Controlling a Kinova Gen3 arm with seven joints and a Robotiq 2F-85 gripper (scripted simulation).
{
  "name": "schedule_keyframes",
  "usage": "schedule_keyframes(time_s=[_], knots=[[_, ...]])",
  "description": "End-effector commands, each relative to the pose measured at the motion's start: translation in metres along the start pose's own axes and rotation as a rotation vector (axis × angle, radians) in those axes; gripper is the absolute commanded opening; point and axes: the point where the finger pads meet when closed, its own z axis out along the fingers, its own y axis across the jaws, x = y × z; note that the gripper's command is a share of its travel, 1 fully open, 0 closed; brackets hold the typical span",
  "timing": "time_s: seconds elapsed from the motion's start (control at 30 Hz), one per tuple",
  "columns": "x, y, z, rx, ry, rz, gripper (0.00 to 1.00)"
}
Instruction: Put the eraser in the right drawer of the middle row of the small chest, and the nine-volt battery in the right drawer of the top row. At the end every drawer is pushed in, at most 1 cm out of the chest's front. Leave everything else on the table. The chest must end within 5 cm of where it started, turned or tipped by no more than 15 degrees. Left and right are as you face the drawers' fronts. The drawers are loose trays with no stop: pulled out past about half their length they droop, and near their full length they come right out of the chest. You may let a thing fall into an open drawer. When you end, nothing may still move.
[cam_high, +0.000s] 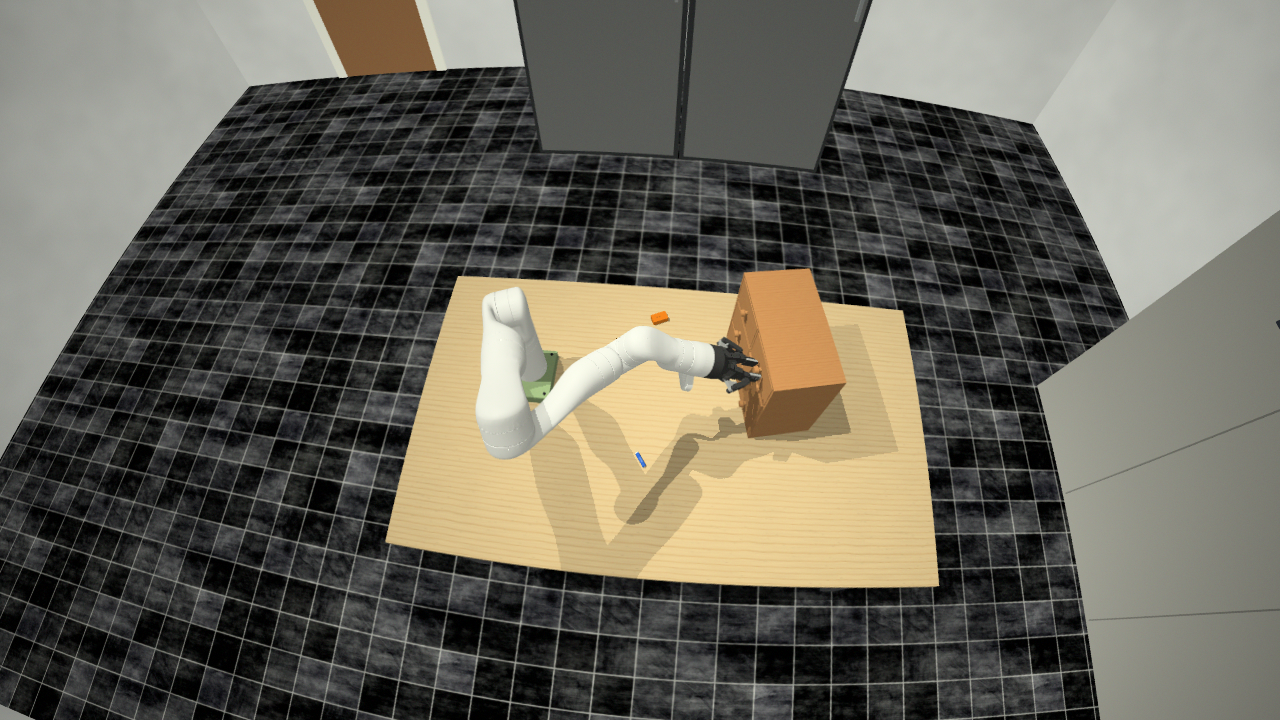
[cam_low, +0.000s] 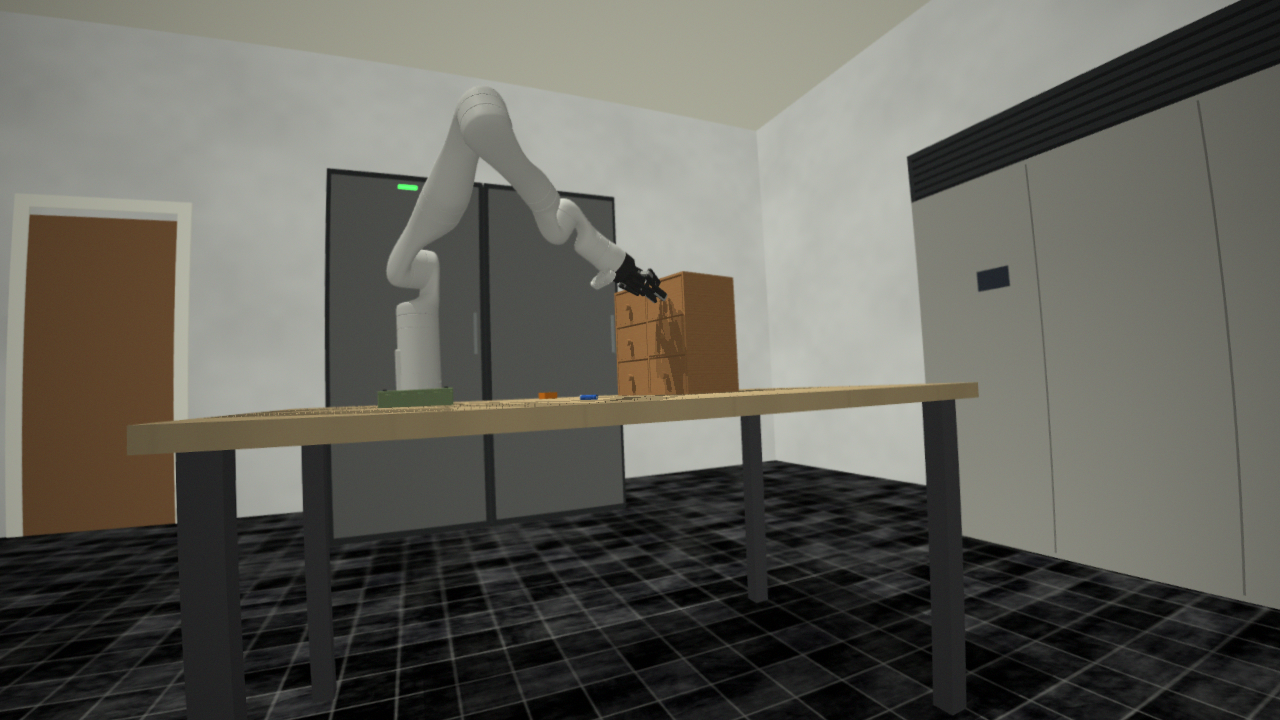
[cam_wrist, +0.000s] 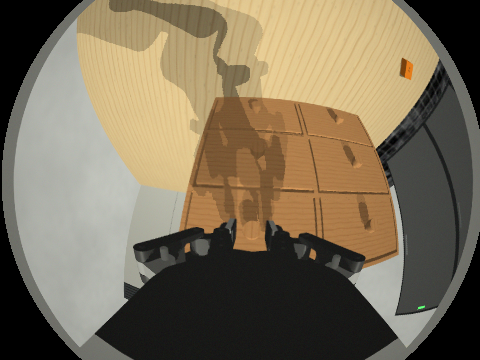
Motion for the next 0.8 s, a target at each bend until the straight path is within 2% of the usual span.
schedule_keyframes(time_s=[0.0,0.7,0.73,0.77], knots=[[-0.0011,0.001,0.0003,-0.001,-0.001,-0.002,0.33],[-0.0011,0.001,0.0003,-0.001,-0.001,-0.002,0.33],[-0.0011,0.001,0.0003,-0.001,-0.001,-0.002,0.13],[-0.0011,0.001,0.0003,-0.001,-0.001,-0.002,0.13]])
